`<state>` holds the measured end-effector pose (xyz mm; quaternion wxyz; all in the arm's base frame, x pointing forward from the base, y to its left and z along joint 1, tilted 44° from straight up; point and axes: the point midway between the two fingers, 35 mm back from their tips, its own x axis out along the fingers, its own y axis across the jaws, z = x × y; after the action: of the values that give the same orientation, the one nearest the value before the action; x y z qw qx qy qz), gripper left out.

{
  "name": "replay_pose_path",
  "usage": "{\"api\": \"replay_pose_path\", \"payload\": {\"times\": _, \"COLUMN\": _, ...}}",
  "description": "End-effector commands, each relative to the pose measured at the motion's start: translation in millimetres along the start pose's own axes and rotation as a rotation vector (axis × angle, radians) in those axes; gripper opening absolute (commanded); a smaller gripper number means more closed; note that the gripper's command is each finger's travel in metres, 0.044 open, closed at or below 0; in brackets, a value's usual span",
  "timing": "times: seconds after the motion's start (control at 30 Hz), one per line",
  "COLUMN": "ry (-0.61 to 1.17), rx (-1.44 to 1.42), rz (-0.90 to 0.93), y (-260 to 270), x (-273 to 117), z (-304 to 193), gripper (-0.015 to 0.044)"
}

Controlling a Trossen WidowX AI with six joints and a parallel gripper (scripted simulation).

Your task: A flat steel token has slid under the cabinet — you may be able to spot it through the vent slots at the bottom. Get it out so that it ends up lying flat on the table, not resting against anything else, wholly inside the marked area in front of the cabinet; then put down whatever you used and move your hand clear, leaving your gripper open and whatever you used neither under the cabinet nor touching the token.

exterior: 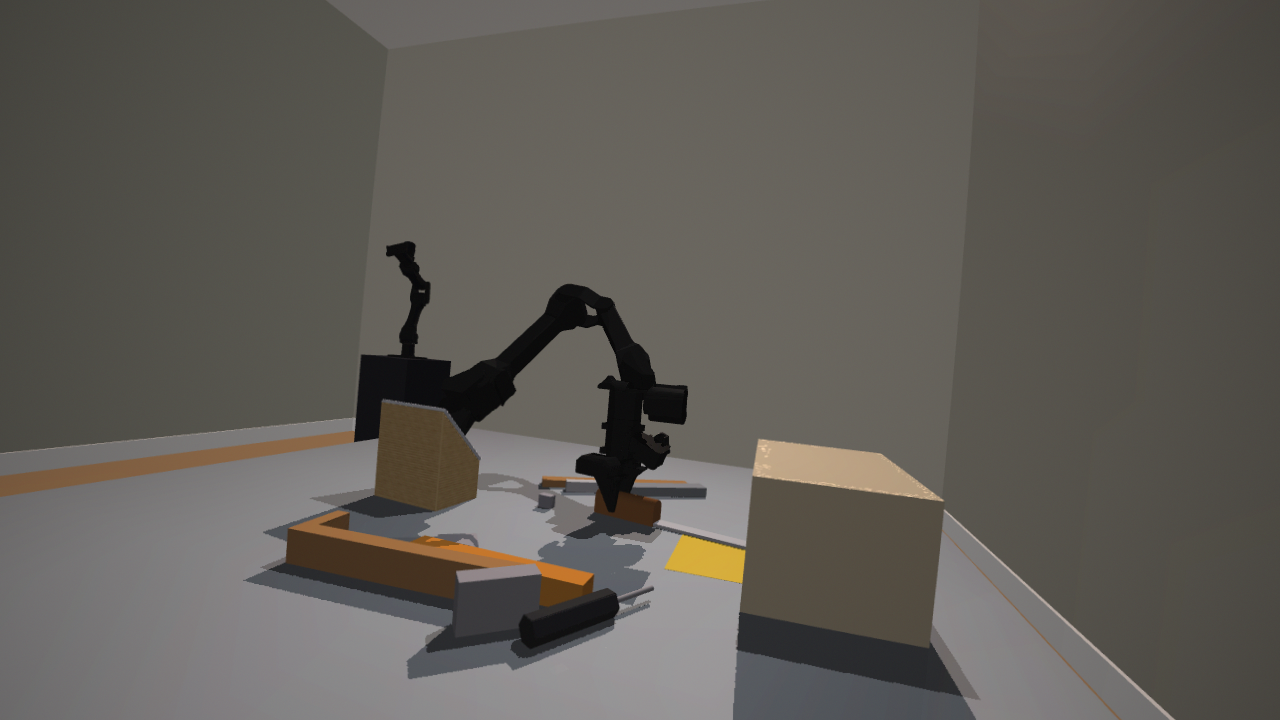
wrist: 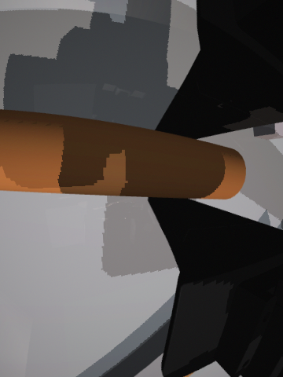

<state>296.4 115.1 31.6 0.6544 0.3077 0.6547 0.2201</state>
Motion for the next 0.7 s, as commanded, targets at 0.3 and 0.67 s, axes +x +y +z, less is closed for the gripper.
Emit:
{"api": "replay_pose_path", "payload": {"times": 0.3, "ry": 0.004, "rx": 0.009, "rz": -0.002, "y": 0, "x": 1, "z": -17, "gripper": 0.0000}}
{"api": "replay_pose_path", "payload": {"times": 0.67, "ry": 0.005, "rx": 0.009, "rz": -0.002, "y": 2, "x": 1, "z": -31, "gripper": 0.0000}}
